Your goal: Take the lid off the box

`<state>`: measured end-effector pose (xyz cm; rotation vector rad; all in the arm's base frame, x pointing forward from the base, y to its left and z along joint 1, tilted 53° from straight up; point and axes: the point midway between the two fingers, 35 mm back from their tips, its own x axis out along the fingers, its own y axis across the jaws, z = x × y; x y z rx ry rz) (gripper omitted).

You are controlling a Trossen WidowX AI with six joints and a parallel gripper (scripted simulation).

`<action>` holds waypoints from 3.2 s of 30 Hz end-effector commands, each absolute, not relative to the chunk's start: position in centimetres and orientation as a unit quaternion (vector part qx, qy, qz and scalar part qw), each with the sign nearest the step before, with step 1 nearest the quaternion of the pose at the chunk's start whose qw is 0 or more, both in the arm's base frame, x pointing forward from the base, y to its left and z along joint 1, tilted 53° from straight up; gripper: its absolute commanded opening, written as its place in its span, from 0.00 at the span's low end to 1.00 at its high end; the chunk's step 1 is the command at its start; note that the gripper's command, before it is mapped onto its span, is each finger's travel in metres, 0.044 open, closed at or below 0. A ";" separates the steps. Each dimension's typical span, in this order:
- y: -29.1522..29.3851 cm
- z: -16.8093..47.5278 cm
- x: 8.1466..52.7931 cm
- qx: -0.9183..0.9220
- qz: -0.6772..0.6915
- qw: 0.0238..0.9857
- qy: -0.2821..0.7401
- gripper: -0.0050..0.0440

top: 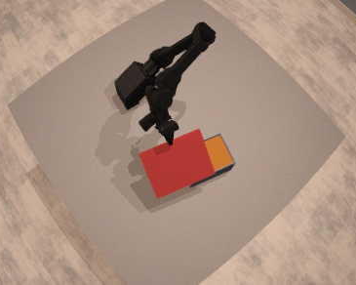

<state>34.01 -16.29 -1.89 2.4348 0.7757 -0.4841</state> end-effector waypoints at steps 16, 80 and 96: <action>-18.9 -4.6 33.3 0.903 -0.175 0.271 0.285 0.00; -23.5 -13.0 30.7 0.903 -0.175 0.271 0.285 0.00; -22.6 -13.8 30.8 0.903 -0.175 0.271 0.285 0.00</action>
